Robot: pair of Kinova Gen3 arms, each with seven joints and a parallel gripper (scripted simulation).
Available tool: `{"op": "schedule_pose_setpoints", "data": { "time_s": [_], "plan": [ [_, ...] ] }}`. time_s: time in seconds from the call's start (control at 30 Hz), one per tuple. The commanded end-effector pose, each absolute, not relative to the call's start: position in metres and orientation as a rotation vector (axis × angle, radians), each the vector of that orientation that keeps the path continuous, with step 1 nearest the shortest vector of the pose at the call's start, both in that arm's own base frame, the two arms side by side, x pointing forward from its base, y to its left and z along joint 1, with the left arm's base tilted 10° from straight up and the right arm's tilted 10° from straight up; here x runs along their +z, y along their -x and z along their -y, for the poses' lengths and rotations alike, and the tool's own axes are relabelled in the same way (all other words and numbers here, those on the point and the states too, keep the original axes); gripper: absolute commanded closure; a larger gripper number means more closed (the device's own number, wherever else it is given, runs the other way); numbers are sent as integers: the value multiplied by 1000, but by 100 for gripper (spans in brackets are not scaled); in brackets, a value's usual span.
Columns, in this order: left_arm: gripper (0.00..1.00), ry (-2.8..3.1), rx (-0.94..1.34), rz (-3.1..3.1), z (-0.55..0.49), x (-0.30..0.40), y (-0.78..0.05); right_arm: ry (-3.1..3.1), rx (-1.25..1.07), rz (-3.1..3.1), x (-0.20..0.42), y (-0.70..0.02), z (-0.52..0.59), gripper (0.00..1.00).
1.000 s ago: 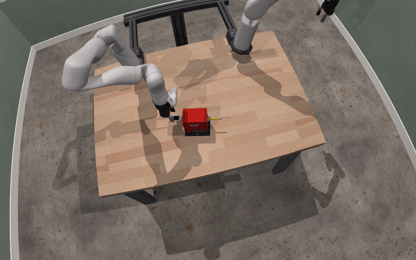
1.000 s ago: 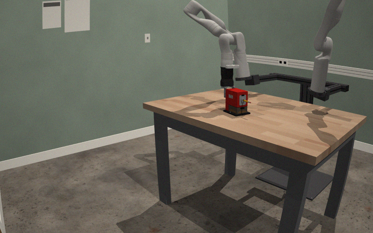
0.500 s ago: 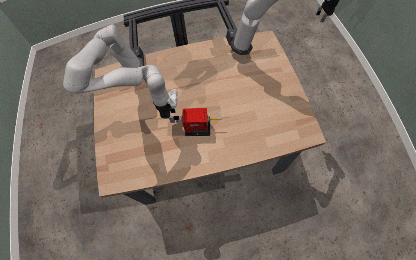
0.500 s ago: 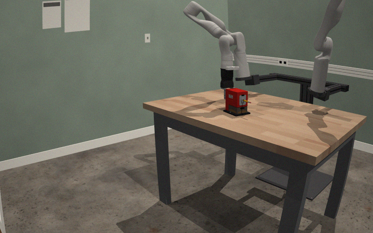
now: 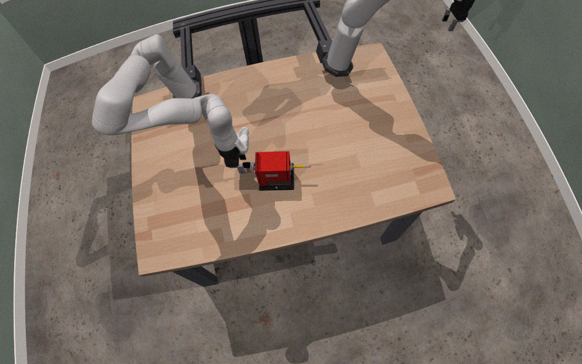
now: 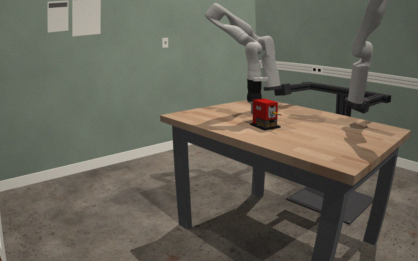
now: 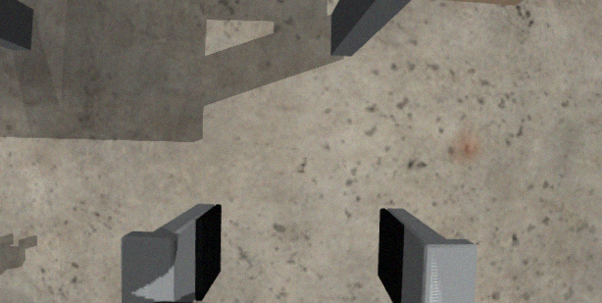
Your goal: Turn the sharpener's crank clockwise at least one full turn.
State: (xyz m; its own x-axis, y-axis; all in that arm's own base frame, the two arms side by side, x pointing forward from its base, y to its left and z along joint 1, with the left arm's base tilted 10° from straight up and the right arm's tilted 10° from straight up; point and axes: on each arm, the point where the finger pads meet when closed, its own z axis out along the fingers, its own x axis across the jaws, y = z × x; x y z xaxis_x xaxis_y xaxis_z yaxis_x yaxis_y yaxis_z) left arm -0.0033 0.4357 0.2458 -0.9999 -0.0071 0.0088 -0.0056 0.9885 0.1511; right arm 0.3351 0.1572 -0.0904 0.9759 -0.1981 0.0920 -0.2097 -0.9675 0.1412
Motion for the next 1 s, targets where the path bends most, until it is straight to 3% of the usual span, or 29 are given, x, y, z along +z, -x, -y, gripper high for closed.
{"op": "schedule_pose_setpoints", "data": {
  "time_s": [0.0, 0.97],
  "plan": [
    [0, -10, -240, 3123, -436, 247, 3, -2974, 118, 308, -93, -336, -157, 3],
    [0, -10, -240, 3123, -436, 247, 3, -2974, 118, 308, -103, -336, -156, 3]
  ]
}}
